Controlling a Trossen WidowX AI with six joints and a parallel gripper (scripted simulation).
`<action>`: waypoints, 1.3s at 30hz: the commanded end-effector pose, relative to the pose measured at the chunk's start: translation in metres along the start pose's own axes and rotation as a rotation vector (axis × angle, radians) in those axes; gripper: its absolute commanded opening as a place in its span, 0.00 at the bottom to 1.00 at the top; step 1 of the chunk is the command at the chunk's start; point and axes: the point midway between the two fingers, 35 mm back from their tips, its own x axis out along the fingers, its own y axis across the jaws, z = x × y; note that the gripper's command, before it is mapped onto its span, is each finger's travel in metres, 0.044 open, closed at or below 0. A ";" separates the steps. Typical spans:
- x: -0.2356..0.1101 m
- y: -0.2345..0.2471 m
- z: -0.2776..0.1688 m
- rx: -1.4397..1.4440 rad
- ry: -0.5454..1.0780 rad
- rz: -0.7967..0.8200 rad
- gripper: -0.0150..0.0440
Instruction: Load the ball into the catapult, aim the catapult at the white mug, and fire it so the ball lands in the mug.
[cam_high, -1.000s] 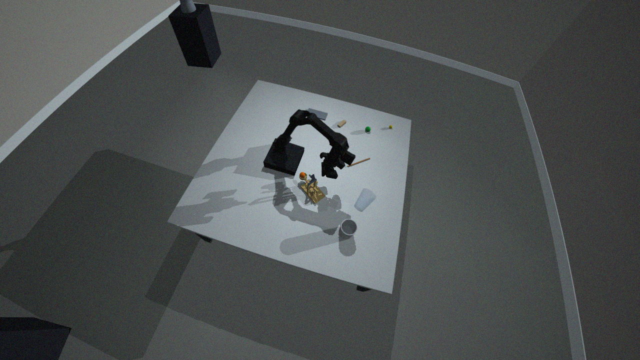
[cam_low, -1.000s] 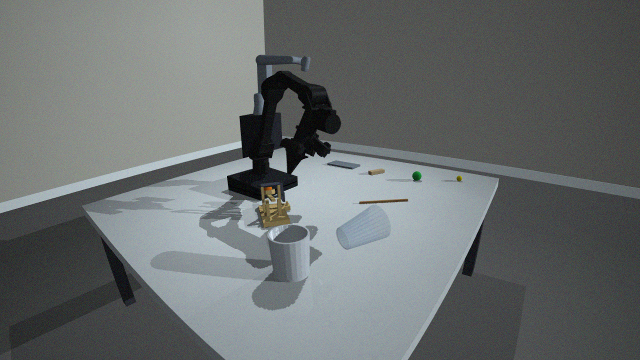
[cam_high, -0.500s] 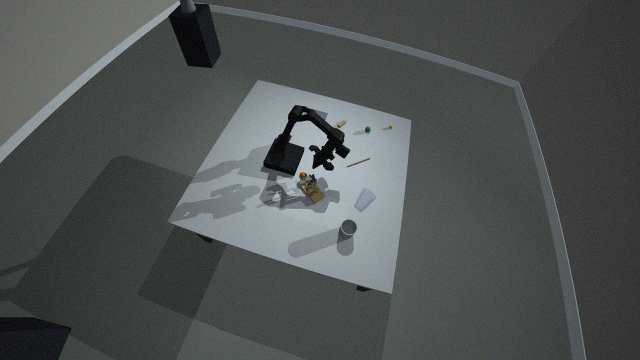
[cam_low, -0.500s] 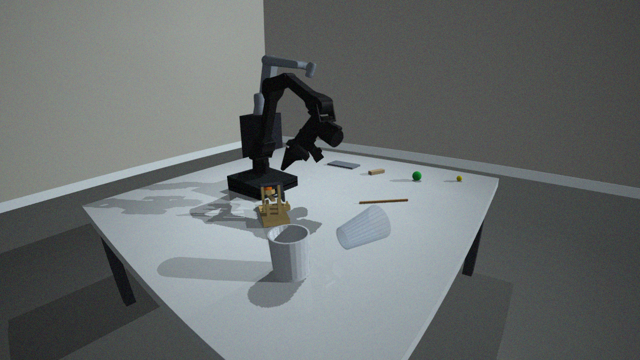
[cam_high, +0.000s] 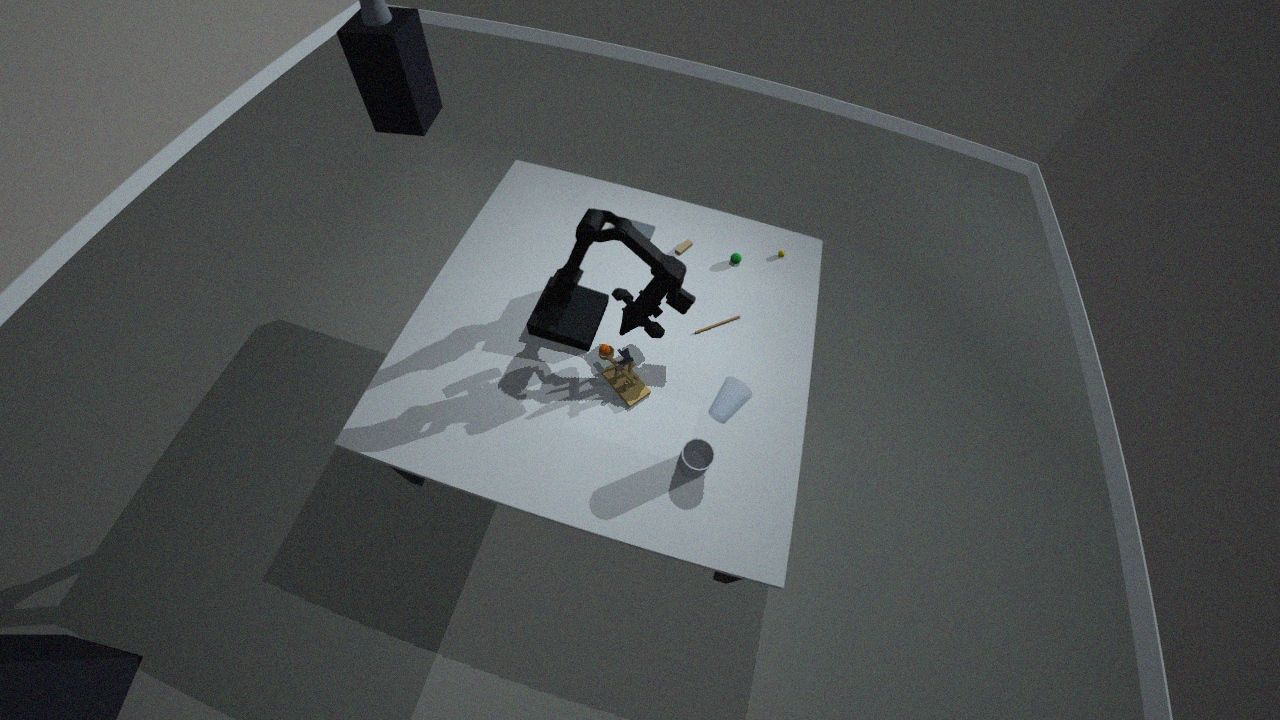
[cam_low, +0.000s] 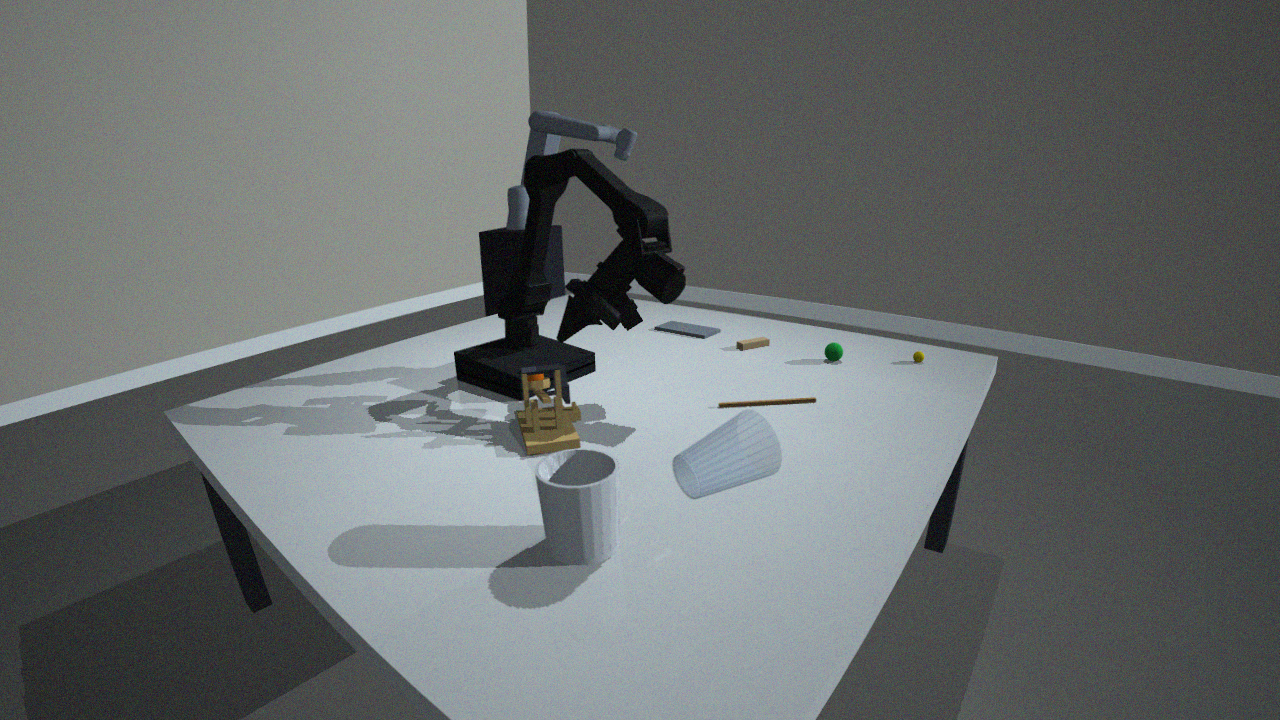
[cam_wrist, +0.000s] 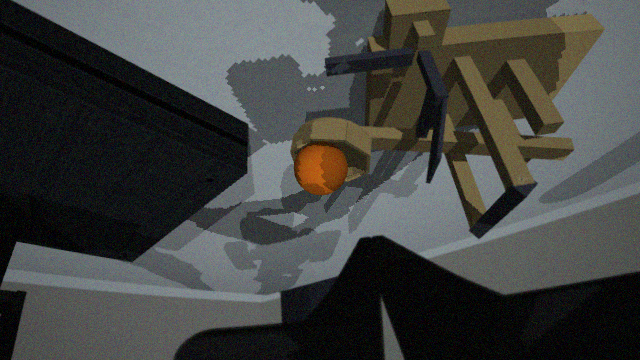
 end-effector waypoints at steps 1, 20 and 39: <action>0.006 0.001 0.004 -0.011 0.010 0.005 0.25; 0.027 0.000 0.028 -0.011 0.010 0.005 0.25; 0.049 0.003 0.050 -0.012 0.010 0.005 0.25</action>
